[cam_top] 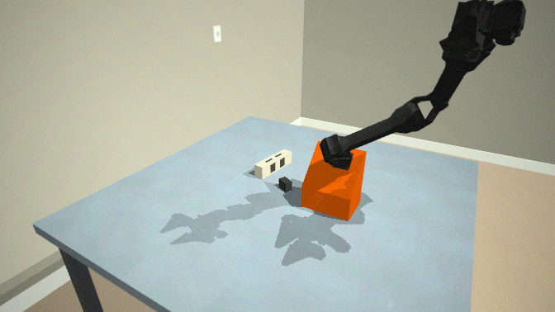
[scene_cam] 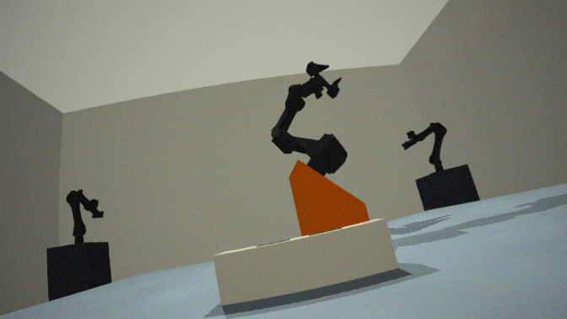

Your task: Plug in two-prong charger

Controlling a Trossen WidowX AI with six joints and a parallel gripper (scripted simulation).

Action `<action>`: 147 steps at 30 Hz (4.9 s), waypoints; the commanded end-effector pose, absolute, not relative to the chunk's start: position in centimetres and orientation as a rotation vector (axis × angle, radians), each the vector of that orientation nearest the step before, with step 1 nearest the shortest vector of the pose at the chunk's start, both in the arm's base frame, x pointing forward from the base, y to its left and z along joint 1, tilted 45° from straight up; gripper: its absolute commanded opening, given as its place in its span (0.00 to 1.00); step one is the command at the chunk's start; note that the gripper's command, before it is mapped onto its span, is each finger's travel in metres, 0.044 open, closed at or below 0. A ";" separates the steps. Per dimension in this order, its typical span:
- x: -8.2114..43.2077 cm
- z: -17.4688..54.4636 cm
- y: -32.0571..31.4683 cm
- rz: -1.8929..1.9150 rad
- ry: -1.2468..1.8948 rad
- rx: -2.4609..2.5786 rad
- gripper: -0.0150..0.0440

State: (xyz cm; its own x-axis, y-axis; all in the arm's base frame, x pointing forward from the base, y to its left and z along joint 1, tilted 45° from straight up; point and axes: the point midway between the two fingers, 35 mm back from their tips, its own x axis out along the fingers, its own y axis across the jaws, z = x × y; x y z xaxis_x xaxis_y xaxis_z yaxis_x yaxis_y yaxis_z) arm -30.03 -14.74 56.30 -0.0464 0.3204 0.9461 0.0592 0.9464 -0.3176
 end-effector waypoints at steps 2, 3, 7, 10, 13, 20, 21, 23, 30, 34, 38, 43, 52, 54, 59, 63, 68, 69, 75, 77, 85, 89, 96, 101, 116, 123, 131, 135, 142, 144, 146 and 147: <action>-29.6 56.6 -14.3 0.226 -1.598 -0.303 1.00; -29.0 57.0 -13.7 0.237 -1.583 -0.310 1.00; -26.1 58.6 -10.9 0.291 -1.505 -0.342 1.00; -23.8 59.7 -8.9 0.330 -1.445 -0.363 1.00; -22.1 59.9 -8.2 0.330 -1.396 -0.377 1.00; -16.4 60.9 -4.6 0.376 -1.240 -0.423 1.00; -15.6 61.0 -4.1 0.385 -1.222 -0.424 1.00; -14.1 61.3 -3.1 0.401 -1.185 -0.426 1.00; -9.3 61.6 -0.1 0.448 -1.069 -0.428 1.00; -7.0 61.4 1.4 0.471 -1.002 -0.427 1.00; -4.0 61.1 3.1 0.499 -0.916 -0.424 1.00; -0.4 60.4 4.6 0.487 -0.812 -0.435 1.00; 6.4 58.3 7.0 0.501 -0.620 -0.442 1.00; 7.9 57.7 7.6 0.515 -0.577 -0.438 1.00; 11.7 55.8 8.8 0.545 -0.468 -0.425 1.00; 14.7 54.0 9.6 0.568 -0.377 -0.408 1.00; 18.2 51.5 10.4 0.593 -0.261 -0.382 1.00; 18.9 50.9 10.5 0.597 -0.238 -0.376 1.00; 22.7 47.4 11.1 0.621 -0.099 -0.335 1.00; 23.8 46.2 11.2 0.627 -0.052 -0.319 1.00; 27.9 40.9 11.4 0.645 0.134 -0.248 1.00; 29.6 38.1 11.3 0.650 0.226 -0.207 1.00; 32.0 32.6 10.3 0.634 0.394 -0.147 1.00; 33.2 28.6 9.5 0.615 0.514 -0.097 1.00; 34.0 18.9 7.7 0.545 0.827 0.082 1.00; 33.6 14.7 7.1 0.528 0.959 0.185 1.00; 32.4 10.0 6.6 0.504 1.112 0.322 1.00; 31.6 7.9 6.3 0.488 1.185 0.393 1.00; 29.8 4.5 6.0 0.454 1.308 0.520 1.00; 29.3 3.6 5.9 0.444 1.341 0.556 1.00; 28.7 2.8 5.8 0.433 1.374 0.593 1.00; 28.4 2.4 5.8 0.427 1.390 0.611 1.00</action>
